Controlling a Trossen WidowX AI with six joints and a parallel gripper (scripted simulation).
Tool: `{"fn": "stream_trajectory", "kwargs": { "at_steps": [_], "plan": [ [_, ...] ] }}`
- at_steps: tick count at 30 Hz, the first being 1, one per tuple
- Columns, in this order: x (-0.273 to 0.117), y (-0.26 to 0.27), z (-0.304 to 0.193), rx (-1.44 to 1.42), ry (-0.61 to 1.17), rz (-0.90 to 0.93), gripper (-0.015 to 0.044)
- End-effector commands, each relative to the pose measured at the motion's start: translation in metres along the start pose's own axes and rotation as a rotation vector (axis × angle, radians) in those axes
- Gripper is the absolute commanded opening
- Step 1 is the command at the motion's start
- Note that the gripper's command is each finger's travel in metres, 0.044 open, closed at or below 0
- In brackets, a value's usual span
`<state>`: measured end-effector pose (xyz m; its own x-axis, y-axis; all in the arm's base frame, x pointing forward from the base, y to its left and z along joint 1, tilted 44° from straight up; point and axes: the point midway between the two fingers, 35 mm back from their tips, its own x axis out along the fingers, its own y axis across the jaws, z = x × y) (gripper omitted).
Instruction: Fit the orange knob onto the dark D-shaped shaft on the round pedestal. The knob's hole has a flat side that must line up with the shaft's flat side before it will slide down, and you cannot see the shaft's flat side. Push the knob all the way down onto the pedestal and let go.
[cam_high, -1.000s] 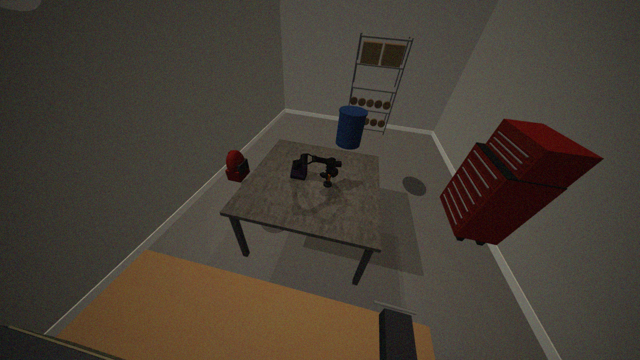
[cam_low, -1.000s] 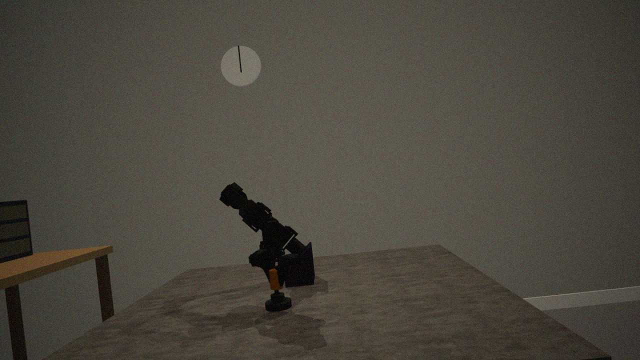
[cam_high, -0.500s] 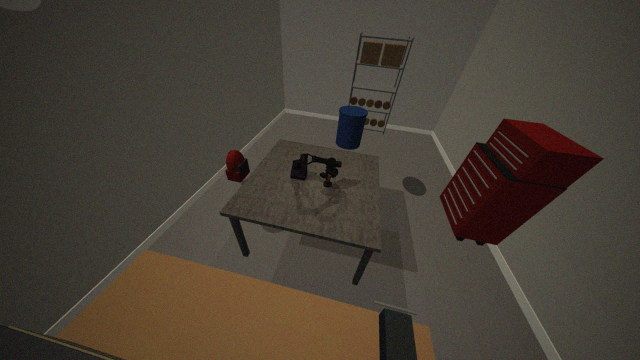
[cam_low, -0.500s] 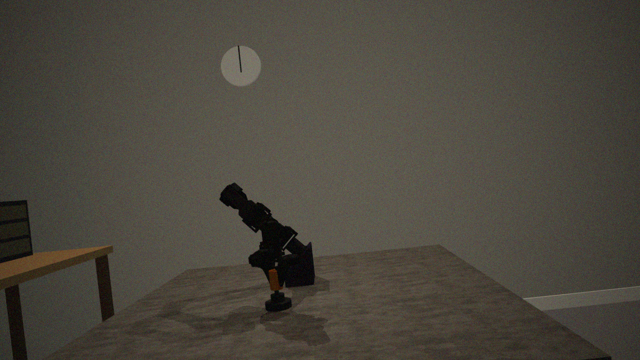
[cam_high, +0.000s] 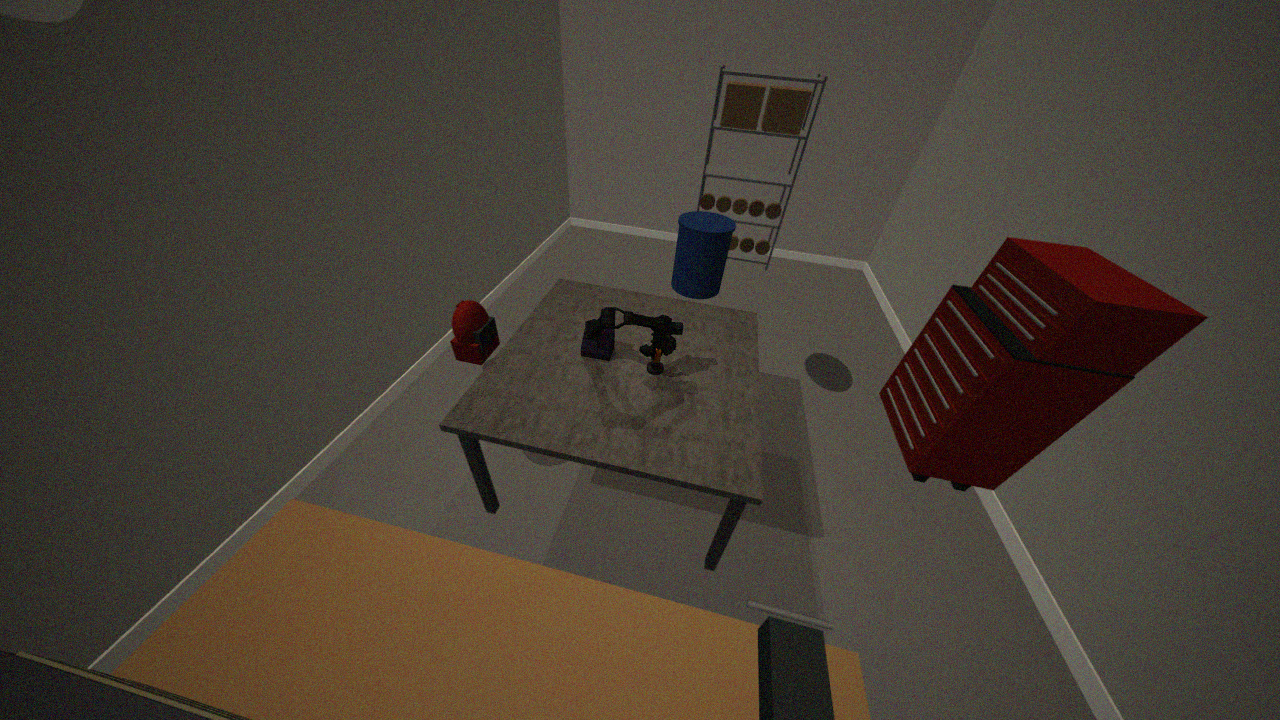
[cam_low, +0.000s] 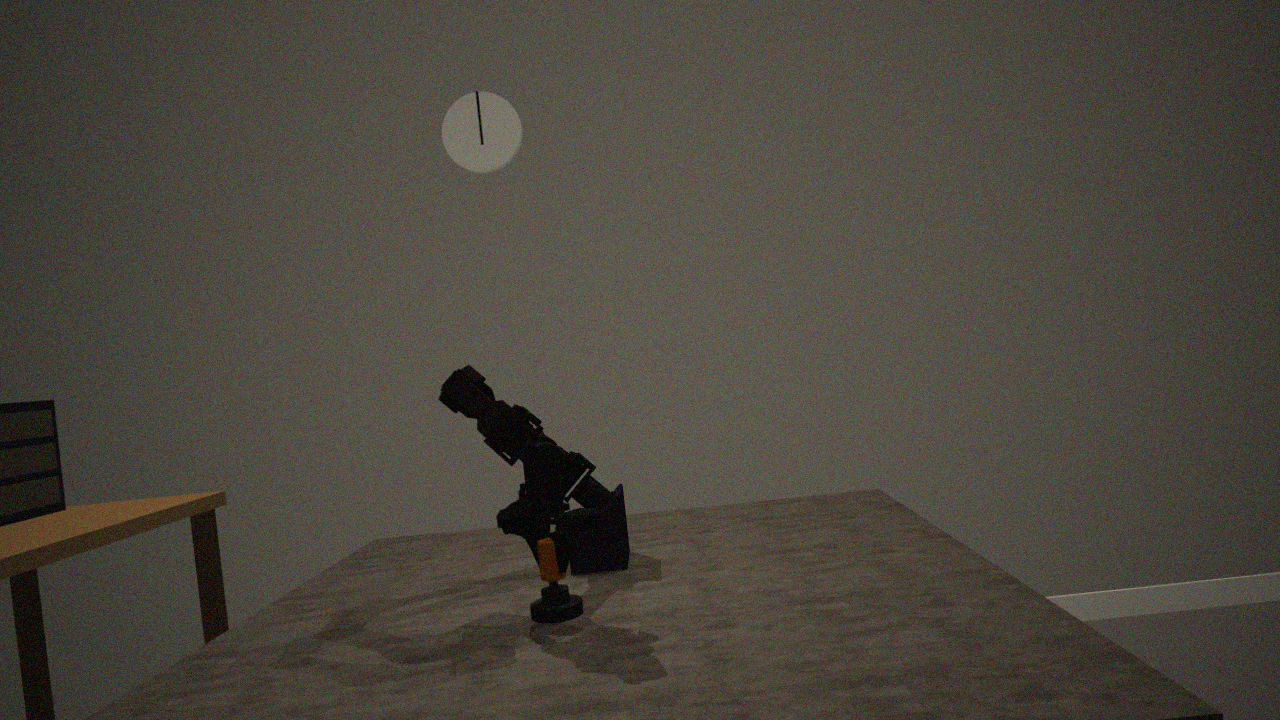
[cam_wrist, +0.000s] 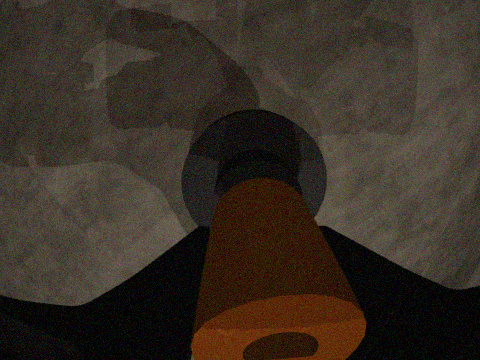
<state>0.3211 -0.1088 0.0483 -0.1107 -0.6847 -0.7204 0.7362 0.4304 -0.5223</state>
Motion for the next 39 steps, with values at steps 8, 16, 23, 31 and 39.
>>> {"fn": "stream_trajectory", "kwargs": {
  "at_steps": [8, 16, 23, 31, 39],
  "plan": [
    [0.0005, -0.0002, 0.001, 0.001, -0.003, 0.0, 0.0],
    [-0.0022, -0.0005, 0.0015, 0.016, -0.003, 0.0, 0.0],
    [-0.0059, -0.0001, 0.0031, 0.067, -0.002, 0.0, 0.0],
    [-0.0031, 0.0008, 0.0012, 0.075, -0.002, 0.0, 0.0],
    [-0.0016, -0.0006, 0.0006, 0.075, -0.003, 0.0, 0.0]
  ]
}}
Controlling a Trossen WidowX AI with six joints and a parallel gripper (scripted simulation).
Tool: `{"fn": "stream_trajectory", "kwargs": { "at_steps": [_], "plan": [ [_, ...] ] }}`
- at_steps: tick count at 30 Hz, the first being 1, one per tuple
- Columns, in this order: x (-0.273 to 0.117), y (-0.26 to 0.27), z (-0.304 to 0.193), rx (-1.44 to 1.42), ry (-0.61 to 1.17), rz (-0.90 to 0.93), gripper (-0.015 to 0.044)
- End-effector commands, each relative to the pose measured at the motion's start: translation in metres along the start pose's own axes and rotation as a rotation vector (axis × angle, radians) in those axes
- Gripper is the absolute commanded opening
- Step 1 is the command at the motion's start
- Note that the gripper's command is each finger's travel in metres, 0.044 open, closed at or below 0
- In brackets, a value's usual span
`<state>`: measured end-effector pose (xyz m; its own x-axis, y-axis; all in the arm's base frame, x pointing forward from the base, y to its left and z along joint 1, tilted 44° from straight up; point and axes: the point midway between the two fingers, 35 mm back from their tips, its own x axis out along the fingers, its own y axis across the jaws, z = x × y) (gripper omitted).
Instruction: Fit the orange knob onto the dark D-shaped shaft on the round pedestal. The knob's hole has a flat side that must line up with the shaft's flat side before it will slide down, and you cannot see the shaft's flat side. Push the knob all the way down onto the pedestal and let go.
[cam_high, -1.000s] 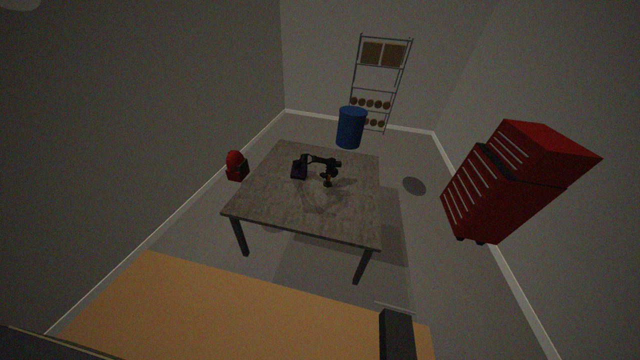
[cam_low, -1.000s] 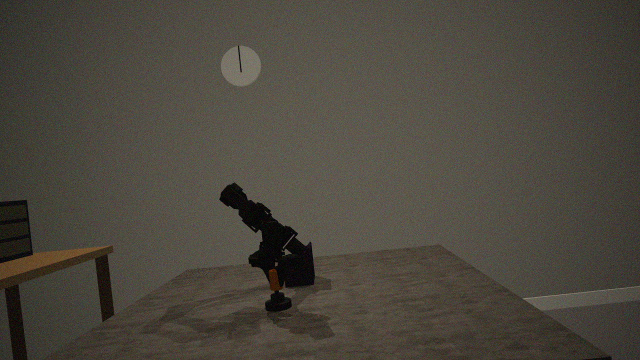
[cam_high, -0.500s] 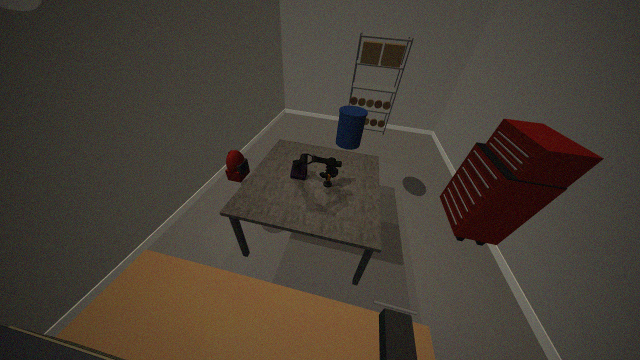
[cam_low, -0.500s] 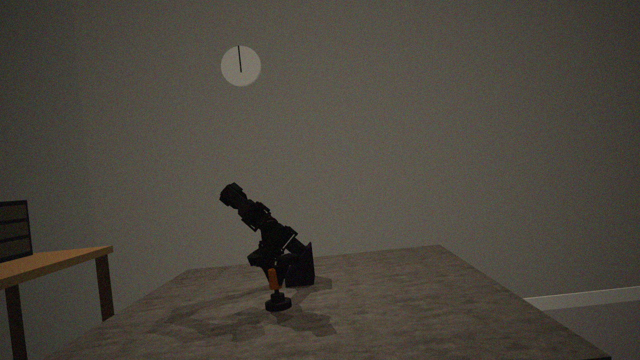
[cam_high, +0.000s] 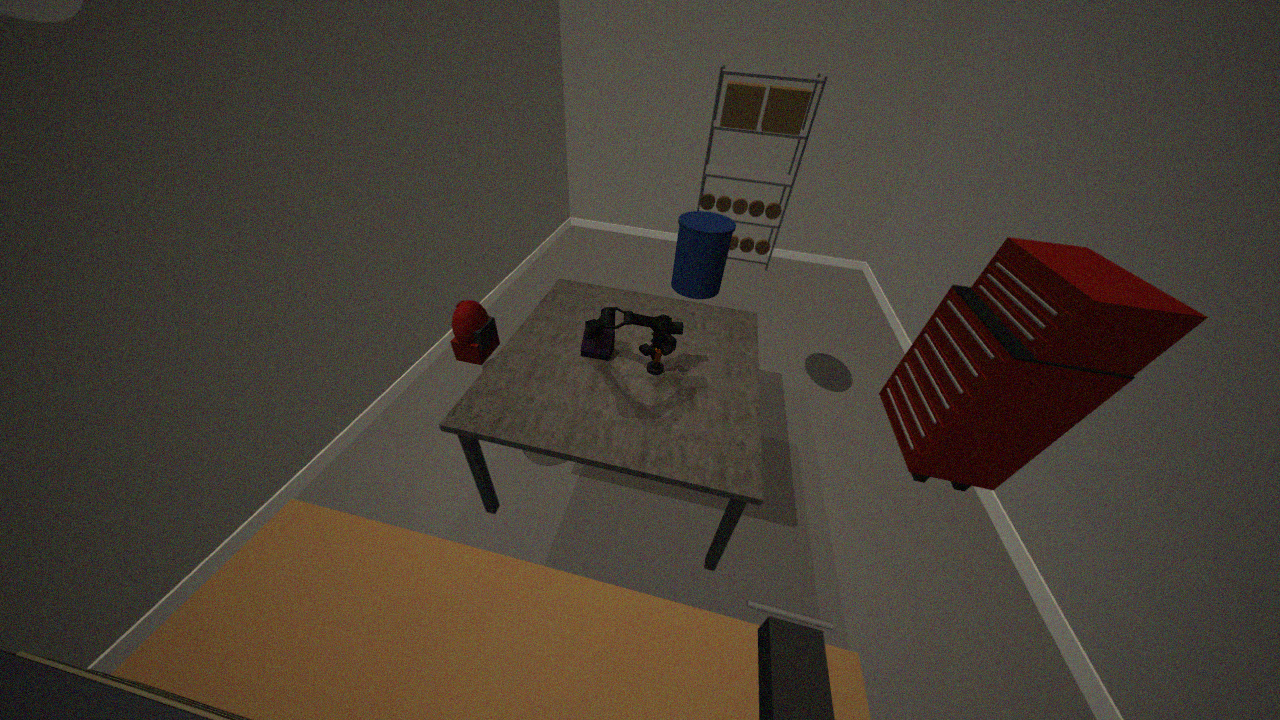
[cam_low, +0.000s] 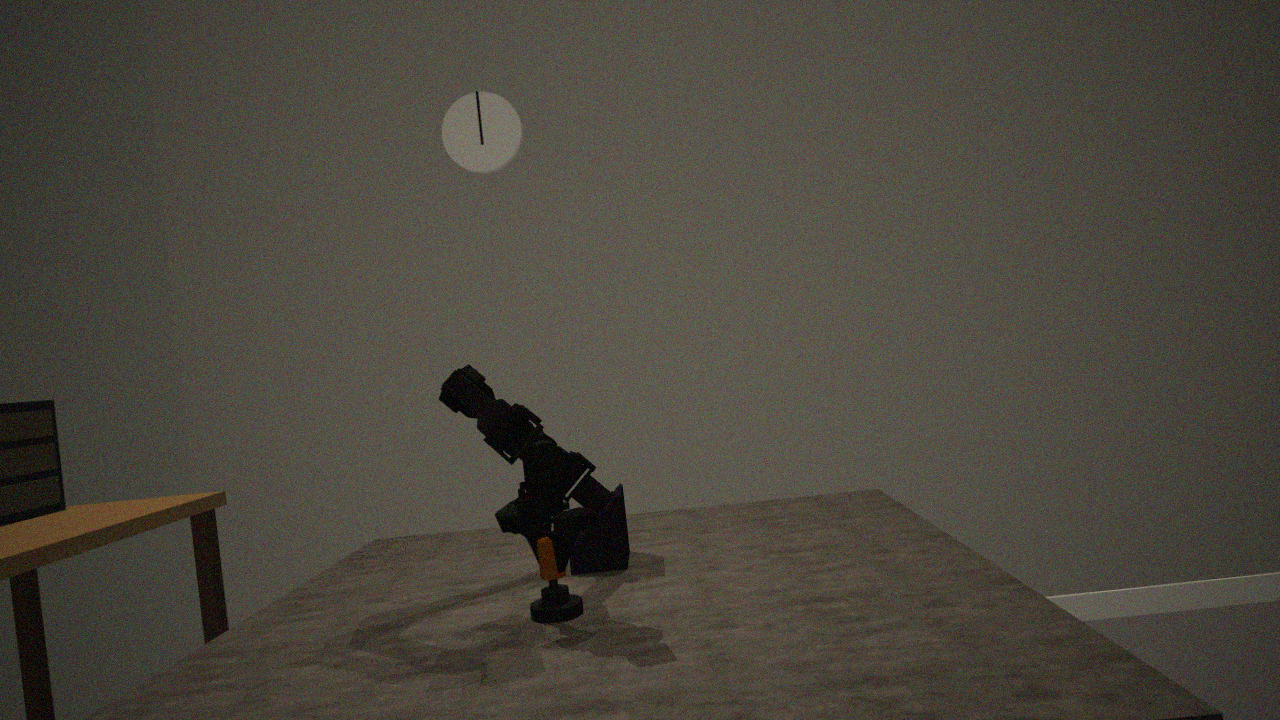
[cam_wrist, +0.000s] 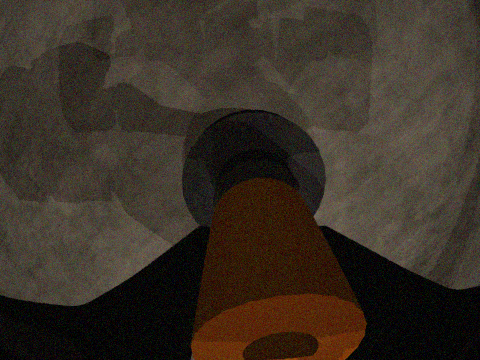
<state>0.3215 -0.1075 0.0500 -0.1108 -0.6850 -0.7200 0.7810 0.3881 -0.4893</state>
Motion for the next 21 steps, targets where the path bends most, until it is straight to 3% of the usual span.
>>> {"fn": "stream_trajectory", "kwargs": {
  "at_steps": [1, 21],
  "plan": [
    [0.0004, -0.0007, 0.0005, 0.005, -0.002, 0.001, 0.0],
    [0.0018, -0.0004, 0.0005, 0.005, -0.002, 0.001, 0.0]
  ]
}}
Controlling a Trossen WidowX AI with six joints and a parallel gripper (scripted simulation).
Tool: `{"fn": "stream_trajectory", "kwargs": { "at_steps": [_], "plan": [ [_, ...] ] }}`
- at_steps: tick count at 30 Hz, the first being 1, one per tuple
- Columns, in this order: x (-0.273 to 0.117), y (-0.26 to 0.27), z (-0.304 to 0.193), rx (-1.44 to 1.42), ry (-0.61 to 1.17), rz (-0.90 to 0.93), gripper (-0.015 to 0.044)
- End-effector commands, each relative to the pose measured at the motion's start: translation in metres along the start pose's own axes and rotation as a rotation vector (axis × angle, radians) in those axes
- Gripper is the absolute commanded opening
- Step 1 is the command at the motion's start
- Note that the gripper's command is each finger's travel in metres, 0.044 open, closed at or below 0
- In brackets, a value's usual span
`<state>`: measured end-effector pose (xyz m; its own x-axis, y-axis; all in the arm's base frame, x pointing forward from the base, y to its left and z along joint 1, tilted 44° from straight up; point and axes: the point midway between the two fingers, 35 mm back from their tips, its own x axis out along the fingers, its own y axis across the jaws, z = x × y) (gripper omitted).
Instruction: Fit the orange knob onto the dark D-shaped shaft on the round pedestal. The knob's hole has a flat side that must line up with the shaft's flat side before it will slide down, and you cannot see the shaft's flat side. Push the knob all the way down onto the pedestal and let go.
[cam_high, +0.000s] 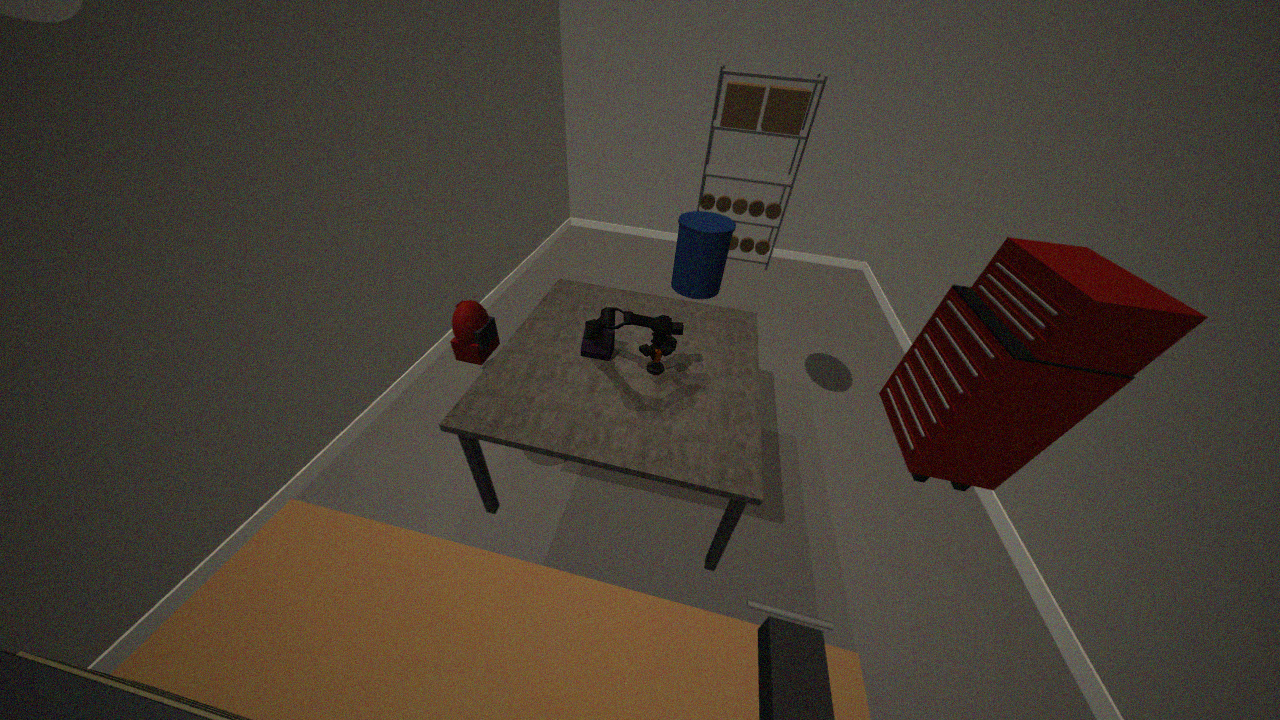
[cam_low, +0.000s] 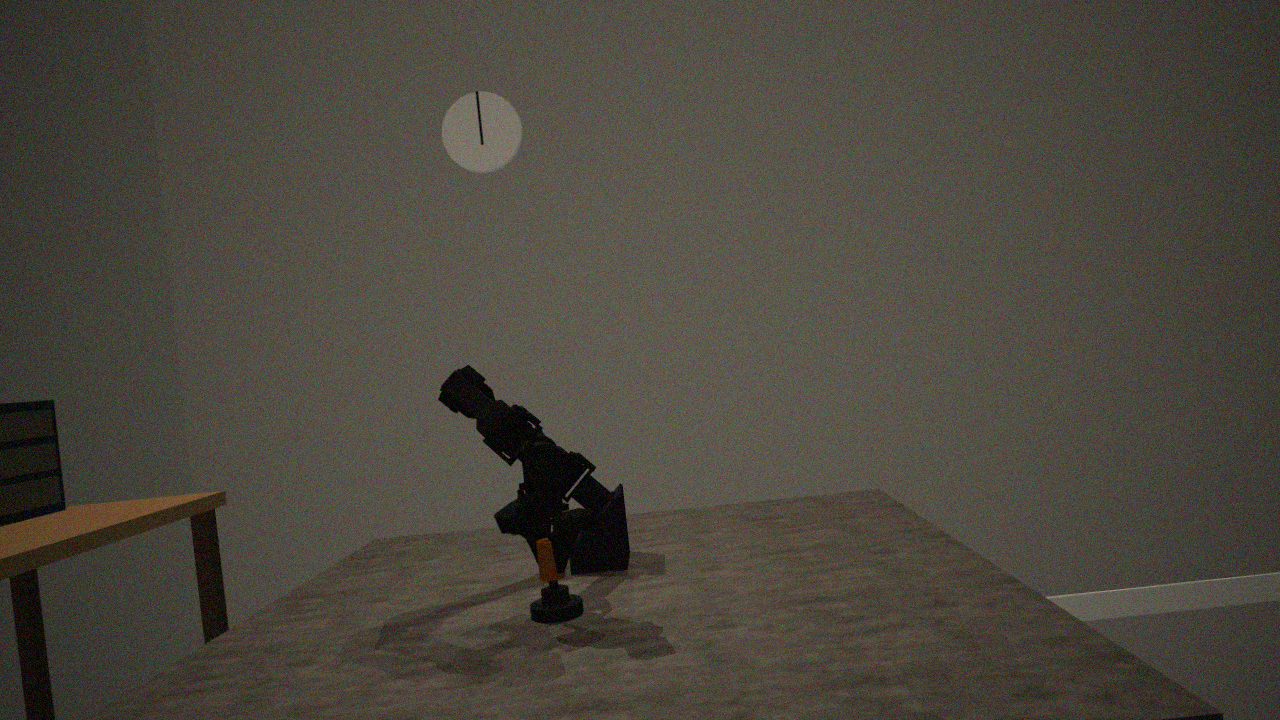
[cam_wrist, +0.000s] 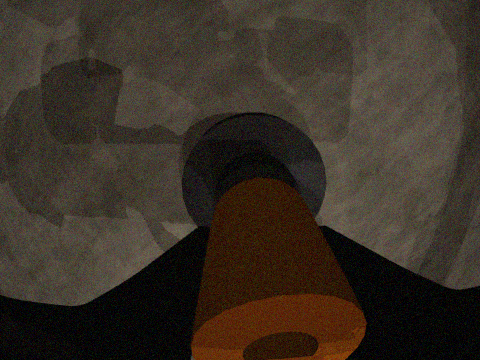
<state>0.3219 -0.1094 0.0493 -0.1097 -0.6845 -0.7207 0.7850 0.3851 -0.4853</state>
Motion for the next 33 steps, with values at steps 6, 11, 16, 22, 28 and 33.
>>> {"fn": "stream_trajectory", "kwargs": {
  "at_steps": [6, 11, 16, 22, 28, 33],
  "plan": [
    [-0.0006, -0.0004, -0.0011, -0.002, -0.002, -0.001, 0.0],
    [-0.0044, -0.0009, -0.0025, -0.002, -0.002, -0.001, 0.0],
    [-0.0041, 0.0003, -0.0021, 0.051, -0.002, -0.001, 0.0],
    [-0.0026, 0.0004, -0.0011, 0.051, -0.002, -0.001, 0.0],
    [-0.0009, -0.0001, -0.0005, 0.051, -0.002, -0.001, 0.0],
    [0.0003, -0.0004, -0.0012, 0.051, -0.002, -0.001, 0.0]
  ]
}}
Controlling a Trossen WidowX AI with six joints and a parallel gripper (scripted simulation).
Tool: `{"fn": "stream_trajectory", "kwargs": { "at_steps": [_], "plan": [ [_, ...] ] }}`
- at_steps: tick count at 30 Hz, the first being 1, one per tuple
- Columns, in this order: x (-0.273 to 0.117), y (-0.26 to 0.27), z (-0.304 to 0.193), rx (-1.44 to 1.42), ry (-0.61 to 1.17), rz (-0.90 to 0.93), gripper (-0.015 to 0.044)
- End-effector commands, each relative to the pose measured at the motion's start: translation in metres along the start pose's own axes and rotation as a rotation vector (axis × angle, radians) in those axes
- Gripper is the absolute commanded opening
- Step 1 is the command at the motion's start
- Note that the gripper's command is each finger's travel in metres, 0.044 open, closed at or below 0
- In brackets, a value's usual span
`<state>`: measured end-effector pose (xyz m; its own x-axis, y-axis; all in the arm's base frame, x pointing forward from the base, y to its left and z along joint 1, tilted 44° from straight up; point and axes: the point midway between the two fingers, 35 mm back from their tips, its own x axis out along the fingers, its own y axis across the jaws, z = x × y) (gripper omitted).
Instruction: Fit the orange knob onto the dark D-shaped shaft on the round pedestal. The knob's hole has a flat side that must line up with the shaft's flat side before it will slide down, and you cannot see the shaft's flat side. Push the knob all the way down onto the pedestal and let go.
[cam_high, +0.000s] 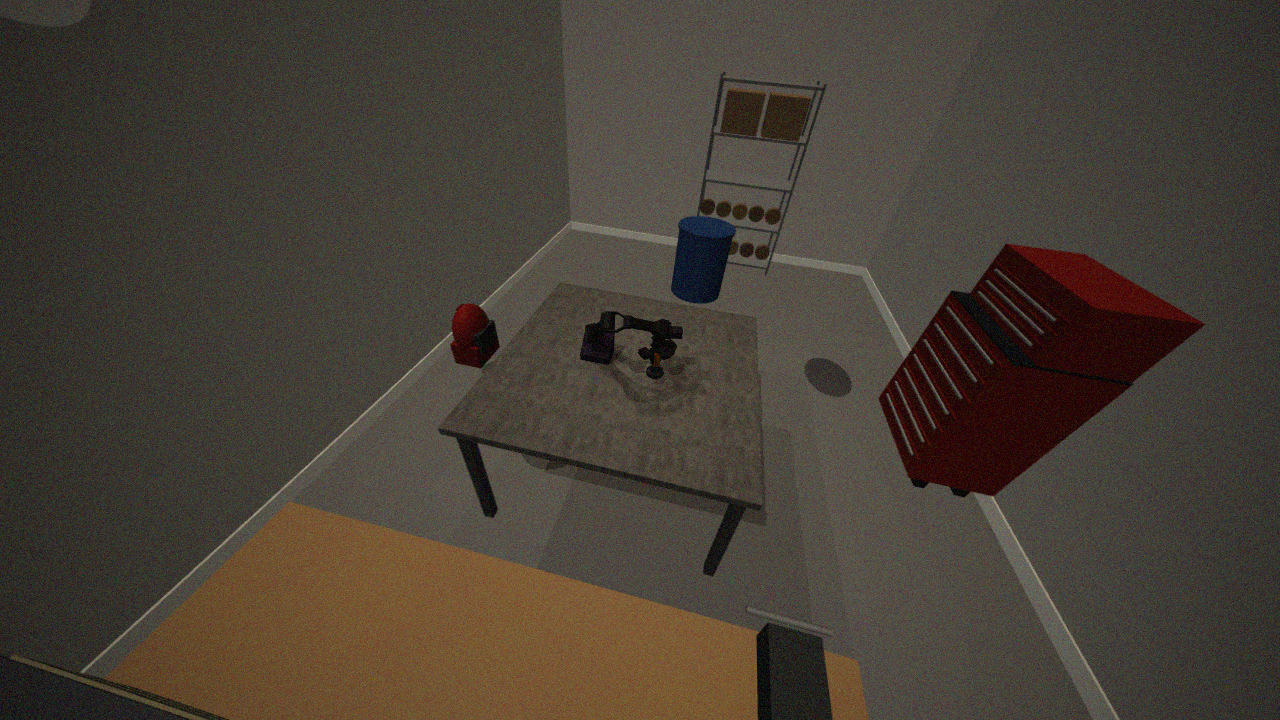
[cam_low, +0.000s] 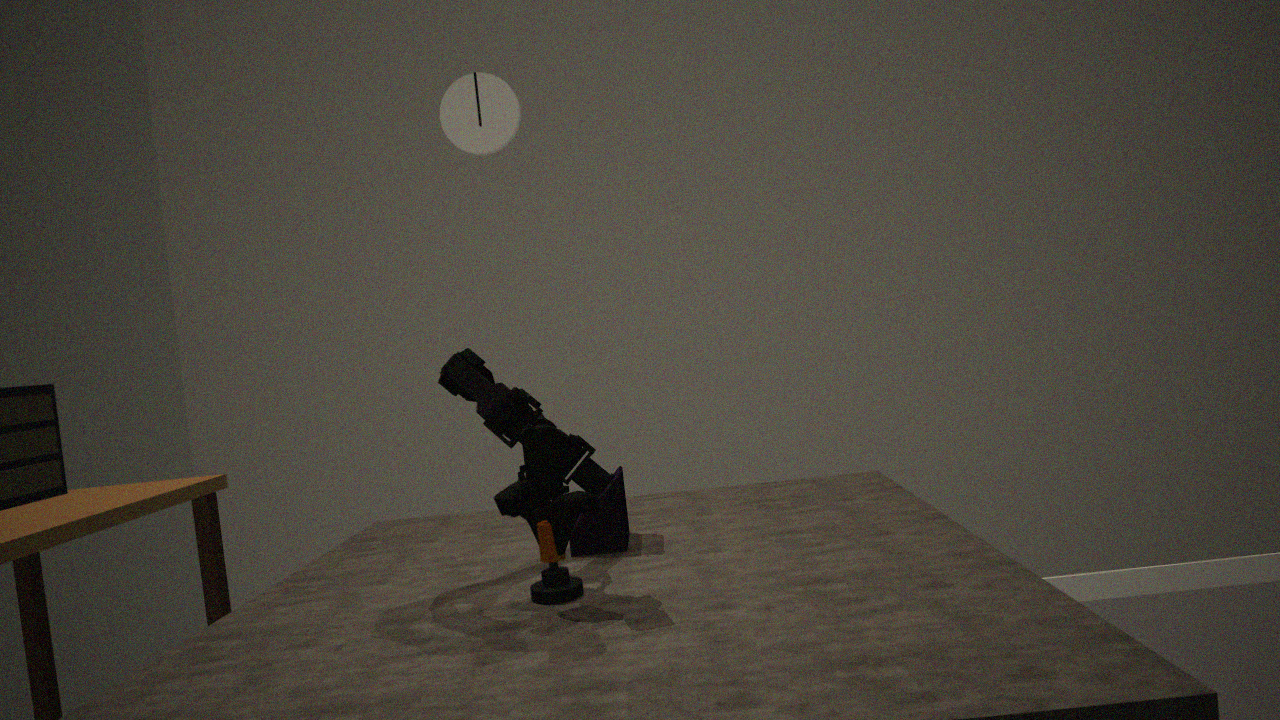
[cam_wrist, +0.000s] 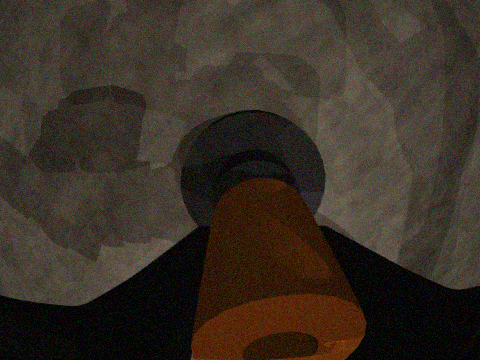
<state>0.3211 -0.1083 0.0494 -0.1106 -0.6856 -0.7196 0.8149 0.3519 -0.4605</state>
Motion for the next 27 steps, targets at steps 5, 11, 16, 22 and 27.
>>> {"fn": "stream_trajectory", "kwargs": {
  "at_steps": [5, 11, 16, 22, 27],
  "plan": [
    [0.002, 0.0, 0.0, 0.0, -0.002, 0.001, 0.0],
    [0.004, 0.0, 0.0, 0.0, -0.002, 0.001, 0.0],
    [0.004, 0.001, 0.001, 0.001, -0.002, 0.001, 0.0],
    [0.008, 0.001, 0.001, 0.001, -0.002, 0.001, 0.0],
    [0.012, 0.0, 0.001, 0.001, -0.002, 0.001, 0.0]
  ]
}}
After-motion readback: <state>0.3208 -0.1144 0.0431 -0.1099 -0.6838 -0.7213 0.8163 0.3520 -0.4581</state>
